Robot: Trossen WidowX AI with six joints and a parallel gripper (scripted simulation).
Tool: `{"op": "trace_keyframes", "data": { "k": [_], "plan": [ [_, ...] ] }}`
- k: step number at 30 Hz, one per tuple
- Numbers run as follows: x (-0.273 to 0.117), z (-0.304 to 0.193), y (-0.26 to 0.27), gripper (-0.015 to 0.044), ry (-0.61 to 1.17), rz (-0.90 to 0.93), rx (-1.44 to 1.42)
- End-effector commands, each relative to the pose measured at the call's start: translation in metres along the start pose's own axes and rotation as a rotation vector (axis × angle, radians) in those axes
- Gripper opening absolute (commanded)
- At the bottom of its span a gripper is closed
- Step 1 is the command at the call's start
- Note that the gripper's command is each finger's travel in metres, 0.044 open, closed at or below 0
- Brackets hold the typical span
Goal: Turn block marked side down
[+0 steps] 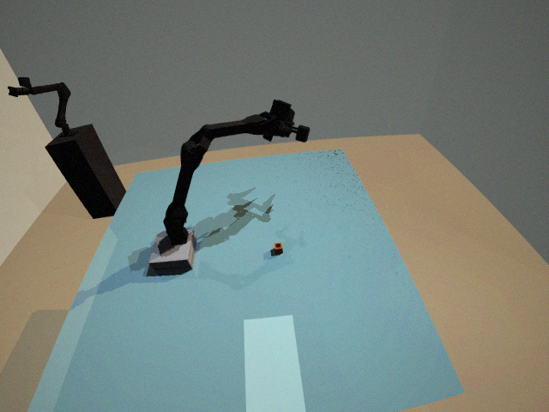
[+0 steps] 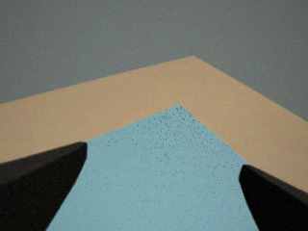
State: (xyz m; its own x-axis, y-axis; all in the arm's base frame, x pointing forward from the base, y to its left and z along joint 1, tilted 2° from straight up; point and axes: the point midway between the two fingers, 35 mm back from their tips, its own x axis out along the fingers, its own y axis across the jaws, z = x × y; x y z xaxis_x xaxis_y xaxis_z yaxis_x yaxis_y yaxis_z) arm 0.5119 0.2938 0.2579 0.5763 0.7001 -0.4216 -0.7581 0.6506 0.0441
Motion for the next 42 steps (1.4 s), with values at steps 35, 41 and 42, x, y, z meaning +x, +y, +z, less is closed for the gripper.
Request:
{"op": "trace_keyframes", "data": {
  "k": [35, 41, 42],
  "plan": [
    [-0.233, -0.349, -0.156, 0.044, 1.032, -0.574, 0.761],
    [-0.227, -0.363, -0.156, 0.044, 1.032, -0.574, 0.761],
    [-0.227, -0.363, -0.156, 0.044, 1.032, -0.574, 0.761]
  ]
}}
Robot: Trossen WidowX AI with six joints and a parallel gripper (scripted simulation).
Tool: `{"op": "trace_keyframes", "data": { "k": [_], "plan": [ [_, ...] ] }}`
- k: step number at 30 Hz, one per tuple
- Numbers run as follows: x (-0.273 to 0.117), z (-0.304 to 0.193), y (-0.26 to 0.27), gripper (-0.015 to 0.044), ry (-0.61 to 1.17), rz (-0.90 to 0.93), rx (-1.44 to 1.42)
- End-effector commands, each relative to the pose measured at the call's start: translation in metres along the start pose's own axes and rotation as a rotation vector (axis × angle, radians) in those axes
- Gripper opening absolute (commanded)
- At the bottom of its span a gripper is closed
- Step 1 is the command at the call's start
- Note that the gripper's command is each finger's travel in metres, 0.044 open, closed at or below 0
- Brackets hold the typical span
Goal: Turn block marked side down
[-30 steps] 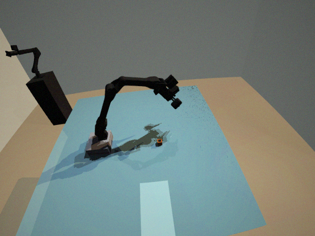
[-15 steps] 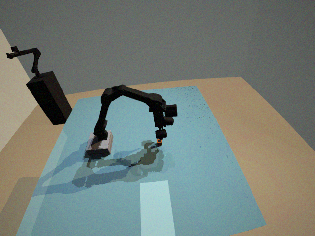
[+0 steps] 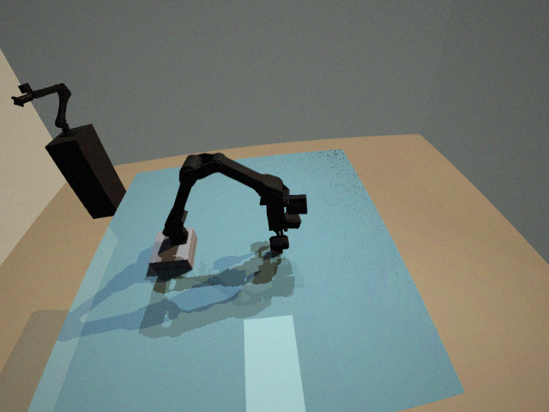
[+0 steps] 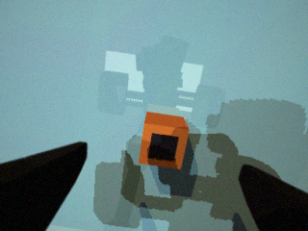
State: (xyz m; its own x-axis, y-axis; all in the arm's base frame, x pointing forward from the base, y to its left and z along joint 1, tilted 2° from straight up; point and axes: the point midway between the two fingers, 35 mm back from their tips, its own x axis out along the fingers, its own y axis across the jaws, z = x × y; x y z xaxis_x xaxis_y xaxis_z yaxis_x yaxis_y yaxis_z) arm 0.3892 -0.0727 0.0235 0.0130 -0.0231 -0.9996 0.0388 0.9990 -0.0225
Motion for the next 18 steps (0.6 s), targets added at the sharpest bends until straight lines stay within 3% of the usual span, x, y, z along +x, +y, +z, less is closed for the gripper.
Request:
{"op": "trace_keyframes", "data": {
  "k": [1, 18],
  "plan": [
    [0.007, -0.001, 0.0, 0.044, 0.0, -0.003, 0.005],
    [0.034, -0.001, 0.0, 0.044, 0.0, -0.003, 0.005]
  ]
}}
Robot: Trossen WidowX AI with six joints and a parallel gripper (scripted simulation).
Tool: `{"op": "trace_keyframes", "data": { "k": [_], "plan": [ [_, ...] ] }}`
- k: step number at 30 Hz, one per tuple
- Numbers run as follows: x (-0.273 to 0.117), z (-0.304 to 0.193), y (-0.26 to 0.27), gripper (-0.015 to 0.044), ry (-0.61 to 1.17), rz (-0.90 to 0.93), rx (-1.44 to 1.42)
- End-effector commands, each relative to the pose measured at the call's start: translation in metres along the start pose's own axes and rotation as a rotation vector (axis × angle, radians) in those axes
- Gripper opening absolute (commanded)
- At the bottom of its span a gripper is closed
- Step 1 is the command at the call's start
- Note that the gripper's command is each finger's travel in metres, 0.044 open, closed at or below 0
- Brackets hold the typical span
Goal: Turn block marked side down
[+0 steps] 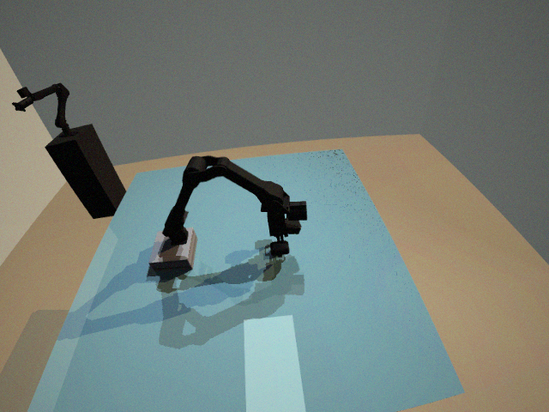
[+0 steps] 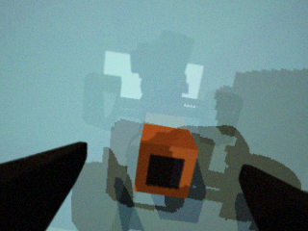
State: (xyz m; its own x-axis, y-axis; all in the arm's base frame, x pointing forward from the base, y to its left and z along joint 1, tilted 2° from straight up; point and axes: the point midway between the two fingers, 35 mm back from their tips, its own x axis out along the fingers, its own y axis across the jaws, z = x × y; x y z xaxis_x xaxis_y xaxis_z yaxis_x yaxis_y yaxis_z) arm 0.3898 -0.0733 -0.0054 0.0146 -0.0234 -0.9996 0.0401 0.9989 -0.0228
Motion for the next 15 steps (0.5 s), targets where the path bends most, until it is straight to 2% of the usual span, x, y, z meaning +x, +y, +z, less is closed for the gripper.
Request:
{"op": "trace_keyframes", "data": {
  "k": [1, 4, 15],
  "plan": [
    [0.0071, -0.0011, -0.0004, 0.044, 0.002, -0.003, 0.003],
    [0.0095, -0.0012, -0.0004, 0.044, 0.002, -0.003, 0.003],
    [0.0095, -0.0012, -0.0004, 0.0151, 0.002, -0.003, 0.003]
  ]
}}
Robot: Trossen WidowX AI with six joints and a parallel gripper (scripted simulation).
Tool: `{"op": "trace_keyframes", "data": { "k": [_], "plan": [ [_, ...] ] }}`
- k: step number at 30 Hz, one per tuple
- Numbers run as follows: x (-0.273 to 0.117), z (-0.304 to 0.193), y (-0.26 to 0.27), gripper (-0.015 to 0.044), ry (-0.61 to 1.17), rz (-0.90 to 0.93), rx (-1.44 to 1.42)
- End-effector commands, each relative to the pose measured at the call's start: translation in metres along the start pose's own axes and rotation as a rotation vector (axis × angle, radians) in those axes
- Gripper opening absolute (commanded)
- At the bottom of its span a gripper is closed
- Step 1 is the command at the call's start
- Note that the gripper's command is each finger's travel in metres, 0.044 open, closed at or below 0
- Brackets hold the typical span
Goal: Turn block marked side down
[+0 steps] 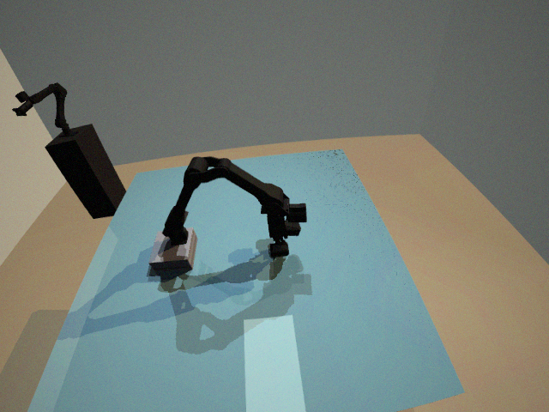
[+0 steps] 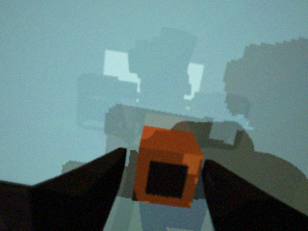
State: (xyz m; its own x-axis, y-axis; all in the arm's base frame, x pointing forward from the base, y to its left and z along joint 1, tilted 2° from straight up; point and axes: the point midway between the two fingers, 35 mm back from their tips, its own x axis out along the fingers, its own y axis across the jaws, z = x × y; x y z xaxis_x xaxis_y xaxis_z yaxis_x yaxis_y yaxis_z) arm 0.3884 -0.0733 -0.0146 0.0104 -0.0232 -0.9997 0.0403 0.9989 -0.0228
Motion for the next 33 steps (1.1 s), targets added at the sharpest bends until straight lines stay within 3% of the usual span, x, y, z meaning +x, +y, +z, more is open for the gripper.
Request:
{"op": "trace_keyframes", "data": {
  "k": [1, 17, 22, 33],
  "plan": [
    [0.0, 0.0, -0.001, 0.0125, -0.002, -0.003, 0.003],
    [-0.001, 0.0, -0.001, 0.0, -0.002, -0.003, 0.003],
    [-0.03, 0.001, 0.0, 0.0, -0.002, -0.003, 0.003],
    [-0.024, 0.003, -0.001, 0.0, -0.098, 0.0, 0.006]
  ]
}}
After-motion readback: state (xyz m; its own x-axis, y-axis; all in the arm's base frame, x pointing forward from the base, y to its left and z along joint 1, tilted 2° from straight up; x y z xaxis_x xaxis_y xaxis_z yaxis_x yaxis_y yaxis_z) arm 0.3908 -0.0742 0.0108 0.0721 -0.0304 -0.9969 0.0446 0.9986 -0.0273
